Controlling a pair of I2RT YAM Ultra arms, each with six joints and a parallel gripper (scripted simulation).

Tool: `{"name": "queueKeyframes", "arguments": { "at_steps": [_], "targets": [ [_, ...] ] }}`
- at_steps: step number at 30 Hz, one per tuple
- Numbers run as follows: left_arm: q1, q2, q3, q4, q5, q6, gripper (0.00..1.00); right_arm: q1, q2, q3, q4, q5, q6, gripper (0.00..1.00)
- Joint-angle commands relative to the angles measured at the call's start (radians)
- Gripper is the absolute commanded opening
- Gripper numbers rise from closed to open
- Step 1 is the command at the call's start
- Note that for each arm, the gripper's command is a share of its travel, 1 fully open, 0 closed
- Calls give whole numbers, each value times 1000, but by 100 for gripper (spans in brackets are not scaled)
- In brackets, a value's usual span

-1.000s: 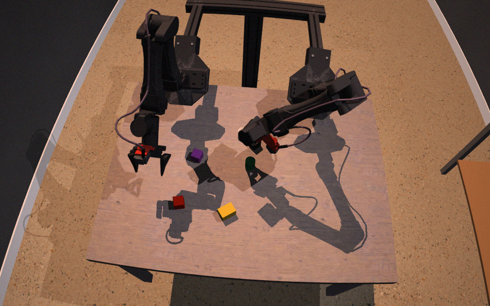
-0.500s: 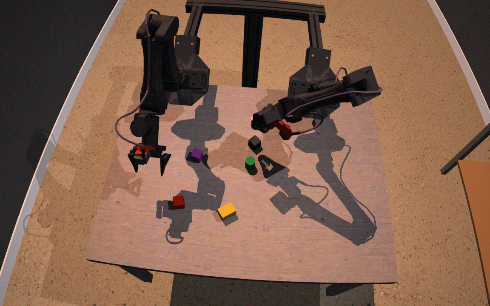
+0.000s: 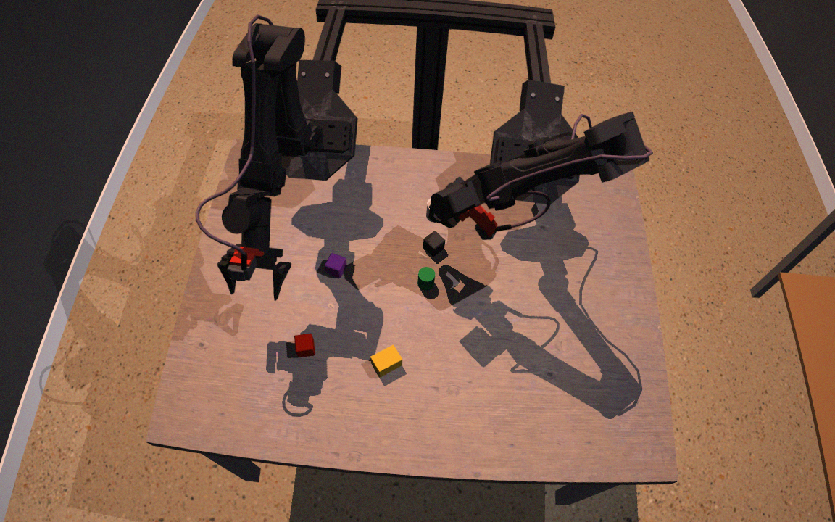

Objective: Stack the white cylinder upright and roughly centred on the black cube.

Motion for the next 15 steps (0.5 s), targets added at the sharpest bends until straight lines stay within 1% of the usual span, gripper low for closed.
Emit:
{"name": "queueKeyframes", "arguments": {
  "at_steps": [1, 8, 15],
  "targets": [
    [18, 21, -16, 36, 20, 23, 34, -6, -8, 26, 7, -10, 2, 100],
    [55, 52, -33, 88, 39, 55, 34, -6, -8, 26, 7, -10, 2, 100],
    [116, 118, -55, 180, 70, 108, 34, -6, -8, 26, 7, -10, 2, 100]
  ]
}}
